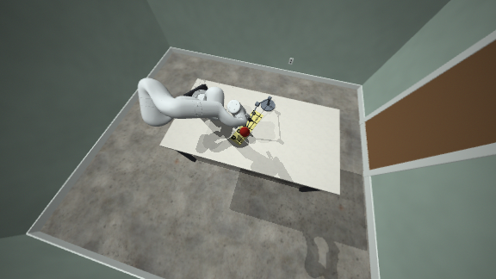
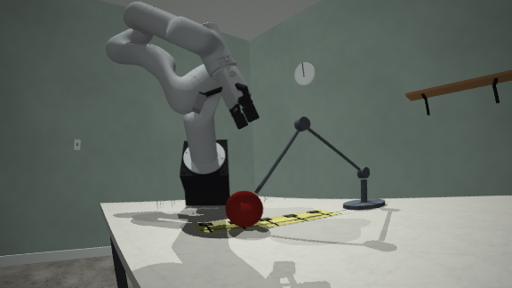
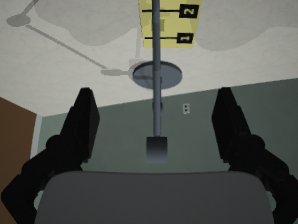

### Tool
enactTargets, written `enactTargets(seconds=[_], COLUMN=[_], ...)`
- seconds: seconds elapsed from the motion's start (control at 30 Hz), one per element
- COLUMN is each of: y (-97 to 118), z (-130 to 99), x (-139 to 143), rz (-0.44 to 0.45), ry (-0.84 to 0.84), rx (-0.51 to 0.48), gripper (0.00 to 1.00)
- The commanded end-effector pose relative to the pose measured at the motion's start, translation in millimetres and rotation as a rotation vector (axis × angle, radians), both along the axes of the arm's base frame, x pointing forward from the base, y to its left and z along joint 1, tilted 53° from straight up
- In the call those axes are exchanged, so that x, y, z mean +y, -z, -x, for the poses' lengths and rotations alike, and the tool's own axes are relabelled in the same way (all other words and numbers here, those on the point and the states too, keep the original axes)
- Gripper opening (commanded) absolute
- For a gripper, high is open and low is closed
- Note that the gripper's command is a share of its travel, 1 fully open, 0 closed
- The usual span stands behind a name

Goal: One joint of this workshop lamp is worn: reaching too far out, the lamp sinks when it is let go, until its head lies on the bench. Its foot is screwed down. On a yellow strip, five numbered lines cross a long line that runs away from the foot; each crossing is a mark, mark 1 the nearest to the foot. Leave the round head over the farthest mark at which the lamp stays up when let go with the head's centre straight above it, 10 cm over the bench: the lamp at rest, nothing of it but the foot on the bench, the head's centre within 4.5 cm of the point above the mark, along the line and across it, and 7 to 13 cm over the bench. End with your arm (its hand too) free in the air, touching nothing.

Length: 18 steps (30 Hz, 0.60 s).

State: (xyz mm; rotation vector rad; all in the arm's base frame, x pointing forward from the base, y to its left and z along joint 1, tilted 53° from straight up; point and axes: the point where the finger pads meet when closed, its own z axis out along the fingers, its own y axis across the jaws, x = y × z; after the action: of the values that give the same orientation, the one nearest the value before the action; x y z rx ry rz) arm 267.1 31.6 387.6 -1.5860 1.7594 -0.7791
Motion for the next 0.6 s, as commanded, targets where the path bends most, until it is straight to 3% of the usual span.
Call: enactTargets(seconds=[0.0, 0.2, 0.57], y=[-0.6, -0.5, -28.7], z=[-0.2, -0.4, 31.8], x=[0.1, 0.1, 19.8], rz=[0.000, -0.001, -0.001], ry=[0.000, 0.000, 0.000], rx=[-0.001, -0.001, -0.001], gripper=[1.00, 1.00, 1.00])
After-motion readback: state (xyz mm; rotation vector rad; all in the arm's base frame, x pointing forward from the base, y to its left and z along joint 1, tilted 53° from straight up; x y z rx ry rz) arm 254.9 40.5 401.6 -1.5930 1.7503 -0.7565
